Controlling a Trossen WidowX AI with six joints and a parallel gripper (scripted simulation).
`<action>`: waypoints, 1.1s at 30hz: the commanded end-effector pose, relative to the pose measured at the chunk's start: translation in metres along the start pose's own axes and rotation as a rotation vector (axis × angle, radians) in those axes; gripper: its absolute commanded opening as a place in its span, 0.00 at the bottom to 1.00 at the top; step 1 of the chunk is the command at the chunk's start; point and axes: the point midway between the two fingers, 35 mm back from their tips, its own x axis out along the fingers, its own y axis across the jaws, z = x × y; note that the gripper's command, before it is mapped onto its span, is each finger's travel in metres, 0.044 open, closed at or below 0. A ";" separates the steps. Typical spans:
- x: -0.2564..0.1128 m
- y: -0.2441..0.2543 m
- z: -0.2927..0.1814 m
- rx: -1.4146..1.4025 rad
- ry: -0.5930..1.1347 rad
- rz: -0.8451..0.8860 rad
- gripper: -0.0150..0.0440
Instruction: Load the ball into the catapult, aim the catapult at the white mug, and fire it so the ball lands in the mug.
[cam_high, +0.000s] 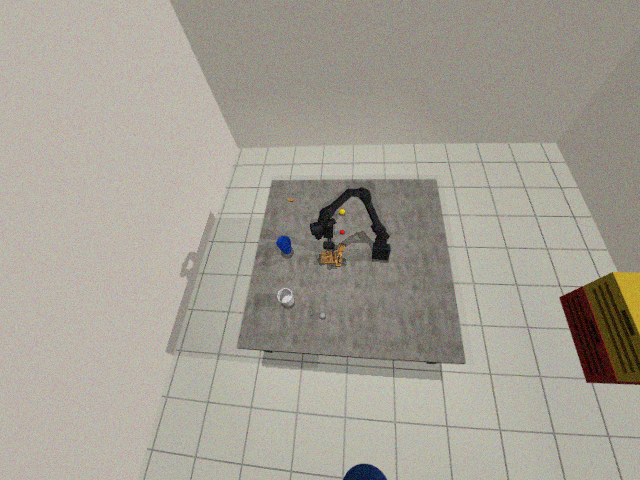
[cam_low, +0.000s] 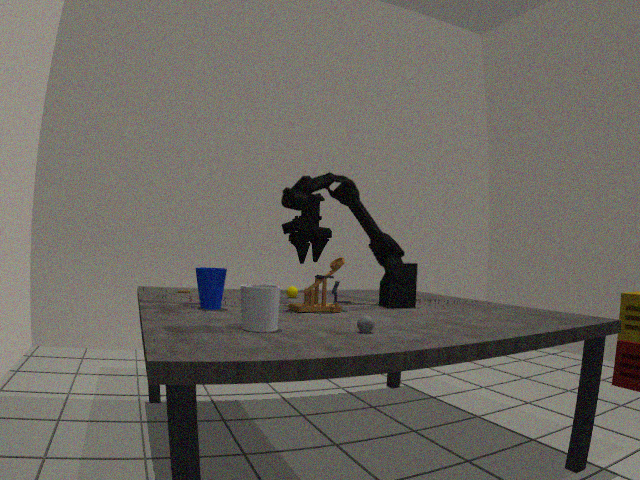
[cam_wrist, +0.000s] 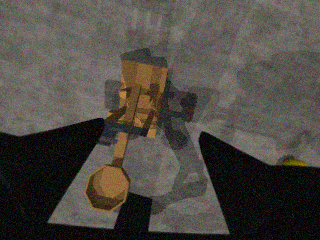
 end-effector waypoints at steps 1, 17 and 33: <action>0.007 0.041 -0.027 0.024 0.055 -0.091 1.00; 0.007 0.043 -0.029 0.025 0.056 -0.092 0.60; 0.007 0.043 -0.029 0.025 0.056 -0.092 0.25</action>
